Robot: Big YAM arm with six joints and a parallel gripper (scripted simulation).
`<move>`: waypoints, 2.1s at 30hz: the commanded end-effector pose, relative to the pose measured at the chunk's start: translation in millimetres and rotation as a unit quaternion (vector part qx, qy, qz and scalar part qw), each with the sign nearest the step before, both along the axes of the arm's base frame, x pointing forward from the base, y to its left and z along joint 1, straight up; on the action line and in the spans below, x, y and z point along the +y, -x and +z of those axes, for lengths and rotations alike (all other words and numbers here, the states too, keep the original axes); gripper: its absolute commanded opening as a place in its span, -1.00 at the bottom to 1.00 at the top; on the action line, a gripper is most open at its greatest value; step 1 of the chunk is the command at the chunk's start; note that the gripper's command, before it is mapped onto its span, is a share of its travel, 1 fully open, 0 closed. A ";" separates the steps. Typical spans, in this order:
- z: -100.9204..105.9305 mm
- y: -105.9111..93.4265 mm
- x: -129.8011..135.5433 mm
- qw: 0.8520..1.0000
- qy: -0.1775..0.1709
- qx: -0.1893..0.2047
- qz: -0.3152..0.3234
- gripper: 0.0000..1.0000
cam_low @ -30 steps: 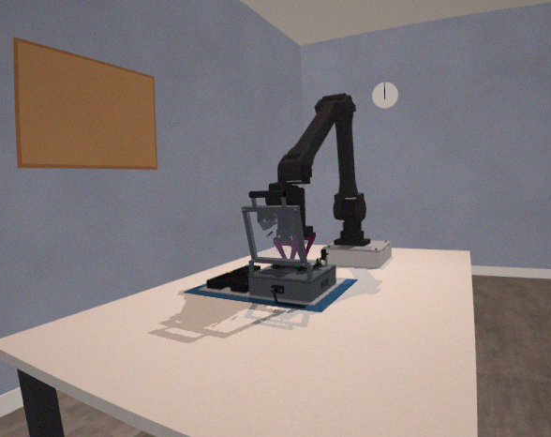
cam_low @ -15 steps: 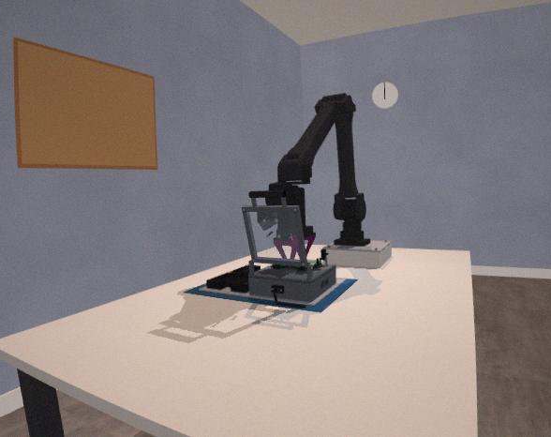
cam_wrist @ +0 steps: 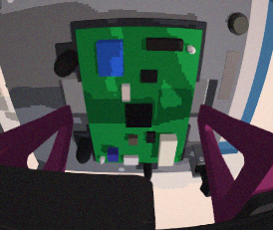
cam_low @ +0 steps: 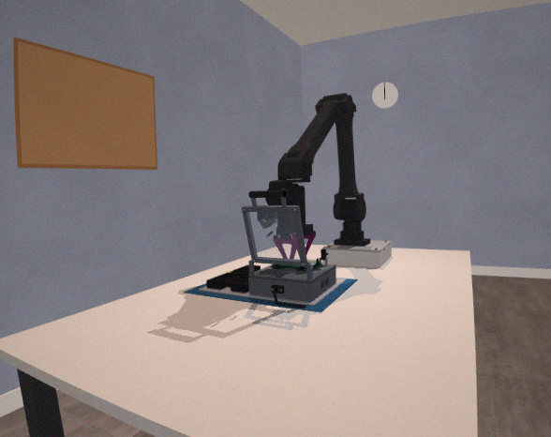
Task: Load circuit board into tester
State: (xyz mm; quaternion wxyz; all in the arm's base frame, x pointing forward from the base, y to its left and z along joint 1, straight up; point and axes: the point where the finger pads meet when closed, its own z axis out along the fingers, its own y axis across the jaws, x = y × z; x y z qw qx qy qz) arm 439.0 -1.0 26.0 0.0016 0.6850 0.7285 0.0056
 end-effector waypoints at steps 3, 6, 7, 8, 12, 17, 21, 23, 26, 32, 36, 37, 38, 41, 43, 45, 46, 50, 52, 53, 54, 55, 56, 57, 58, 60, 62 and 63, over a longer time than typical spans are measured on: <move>38.2 -16.3 7.6 1.000 0.000 -0.026 0.003 0.83; 51.5 -18.3 7.6 1.000 0.000 -0.029 0.003 0.83; 55.9 -18.7 7.6 1.000 0.000 -0.030 0.003 0.83; 58.1 -19.0 7.5 1.000 0.000 -0.030 0.003 0.83; 63.7 -19.1 7.5 1.000 0.000 -0.027 0.004 0.83; 85.2 -19.4 7.4 1.000 0.000 -0.030 0.004 0.83; 97.4 -19.4 7.3 0.999 0.000 -0.033 0.004 0.83; 104.0 -19.1 7.3 0.999 0.000 -0.034 0.005 0.83; 114.6 -18.6 7.2 0.999 0.000 -0.034 0.005 0.83; 132.7 -17.6 7.1 0.999 0.000 -0.034 0.005 0.83; 144.8 -16.9 7.0 0.999 0.000 -0.035 0.006 0.83; 147.8 -16.7 7.0 0.999 0.000 -0.035 0.006 0.83; 150.7 -16.5 6.9 0.999 0.000 -0.035 0.006 0.83; 160.2 -15.9 6.9 0.999 0.000 -0.034 0.006 0.83; 166.7 -15.5 6.8 0.999 0.000 -0.034 0.006 0.83; 166.7 -15.5 6.8 0.999 0.000 -0.034 0.006 0.83; 171.8 -15.1 6.8 0.999 0.000 -0.033 0.006 0.83; 185.6 -14.1 6.7 0.999 0.000 -0.034 0.007 0.83; 191.4 -13.6 6.6 0.999 0.000 -0.035 0.007 0.83; 194.2 -13.4 6.6 0.999 0.000 -0.035 0.007 0.83; 197.0 -13.2 6.6 0.999 0.000 -0.035 0.007 0.83; 199.6 -13.0 6.6 0.999 0.000 -0.035 0.007 0.83; 202.4 -12.8 6.6 0.999 0.000 -0.035 0.007 0.83; 205.3 -12.7 6.5 0.999 0.000 -0.035 0.007 0.83; 208.3 -12.5 6.5 0.999 0.001 -0.034 0.007 0.83; 214.5 -12.1 6.5 0.999 0.001 -0.034 0.007 0.83; 214.5 -12.1 6.5 0.999 0.001 -0.034 0.007 0.83; 218.0 -11.9 6.4 0.999 0.001 -0.033 0.008 0.83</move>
